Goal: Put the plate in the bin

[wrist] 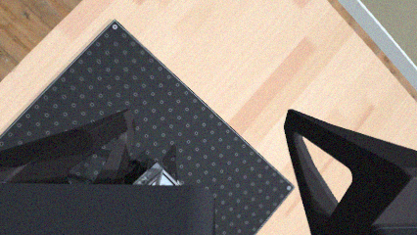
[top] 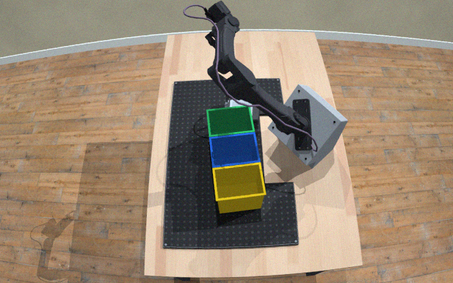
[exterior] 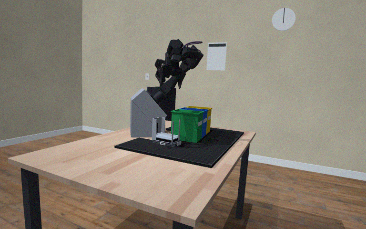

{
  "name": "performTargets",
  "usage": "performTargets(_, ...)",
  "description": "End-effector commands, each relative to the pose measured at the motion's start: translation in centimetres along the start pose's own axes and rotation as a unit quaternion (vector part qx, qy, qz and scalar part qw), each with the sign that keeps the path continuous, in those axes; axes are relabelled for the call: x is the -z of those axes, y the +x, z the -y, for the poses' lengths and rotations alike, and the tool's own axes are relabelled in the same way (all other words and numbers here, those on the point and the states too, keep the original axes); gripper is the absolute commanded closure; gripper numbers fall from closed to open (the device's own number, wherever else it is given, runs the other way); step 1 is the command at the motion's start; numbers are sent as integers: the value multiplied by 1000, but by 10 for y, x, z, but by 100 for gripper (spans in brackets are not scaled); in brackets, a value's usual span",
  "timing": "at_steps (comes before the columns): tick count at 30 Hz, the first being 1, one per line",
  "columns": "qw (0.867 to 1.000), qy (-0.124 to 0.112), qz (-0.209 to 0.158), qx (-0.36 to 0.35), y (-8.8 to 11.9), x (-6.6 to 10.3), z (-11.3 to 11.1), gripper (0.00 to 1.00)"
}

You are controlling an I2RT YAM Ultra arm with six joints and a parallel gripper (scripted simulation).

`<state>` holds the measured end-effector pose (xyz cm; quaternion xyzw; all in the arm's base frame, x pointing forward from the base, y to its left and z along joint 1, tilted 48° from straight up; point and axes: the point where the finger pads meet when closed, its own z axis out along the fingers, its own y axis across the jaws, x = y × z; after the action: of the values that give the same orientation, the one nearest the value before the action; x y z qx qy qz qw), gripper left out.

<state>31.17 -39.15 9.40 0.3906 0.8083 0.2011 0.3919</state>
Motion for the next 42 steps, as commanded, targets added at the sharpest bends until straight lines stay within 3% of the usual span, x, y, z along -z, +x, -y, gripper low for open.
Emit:
performTargets(1,1000,4,12,4,-8,8,2,0)
performTargets(17,1000,4,12,4,-8,8,2,0)
performTargets(22,998,10,-24,49,23,13,2,0)
performTargets(25,996,6,-39,81,22,10,1,0)
performTargets(26,996,3,-48,75,39,8,-2,0)
performTargets(29,992,-1,-60,109,37,8,-5,0)
performTargets(30,993,-2,-69,98,54,7,-4,0)
performTargets(32,991,-5,-77,108,59,9,-3,0)
performTargets(35,989,-7,-83,124,55,6,0,0)
performTargets(36,989,-10,-89,120,70,7,-6,0)
performTargets(38,982,-19,-103,155,68,4,-9,0)
performTargets(39,983,-21,-111,146,85,5,-11,0)
performTargets(42,981,-23,-117,155,90,8,-9,0)
